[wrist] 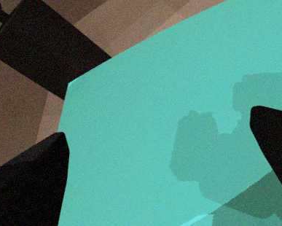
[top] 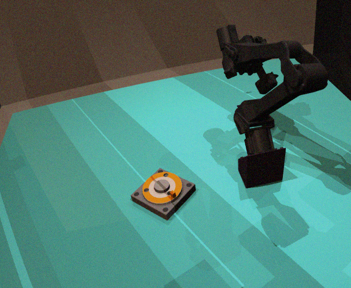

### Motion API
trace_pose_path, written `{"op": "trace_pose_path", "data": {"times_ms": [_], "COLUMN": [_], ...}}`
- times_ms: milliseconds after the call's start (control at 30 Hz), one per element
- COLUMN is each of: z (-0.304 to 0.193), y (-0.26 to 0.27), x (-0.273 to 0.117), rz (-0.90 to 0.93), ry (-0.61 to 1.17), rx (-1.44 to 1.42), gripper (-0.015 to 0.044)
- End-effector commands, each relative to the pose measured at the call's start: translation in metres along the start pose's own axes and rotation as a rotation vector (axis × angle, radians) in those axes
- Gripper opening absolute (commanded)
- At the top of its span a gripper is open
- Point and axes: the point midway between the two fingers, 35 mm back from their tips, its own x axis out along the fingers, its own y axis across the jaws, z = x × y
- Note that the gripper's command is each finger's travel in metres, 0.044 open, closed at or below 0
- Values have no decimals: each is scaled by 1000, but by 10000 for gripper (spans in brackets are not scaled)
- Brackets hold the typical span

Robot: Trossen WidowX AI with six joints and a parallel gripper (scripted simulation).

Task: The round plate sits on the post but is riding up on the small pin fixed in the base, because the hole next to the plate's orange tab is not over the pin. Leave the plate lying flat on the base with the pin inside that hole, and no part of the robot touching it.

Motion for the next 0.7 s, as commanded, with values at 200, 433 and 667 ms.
{"op": "trace_pose_path", "data": {"times_ms": [200, 433, 667], "z": [-79, -150, -211], "y": [18, 25, 19], "x": [-14, -57, -128], "rz": [39, 130, 275], "ry": [348, 656, 963], "rx": [-295, -602, -895], "gripper": [216, 32, 0]}}
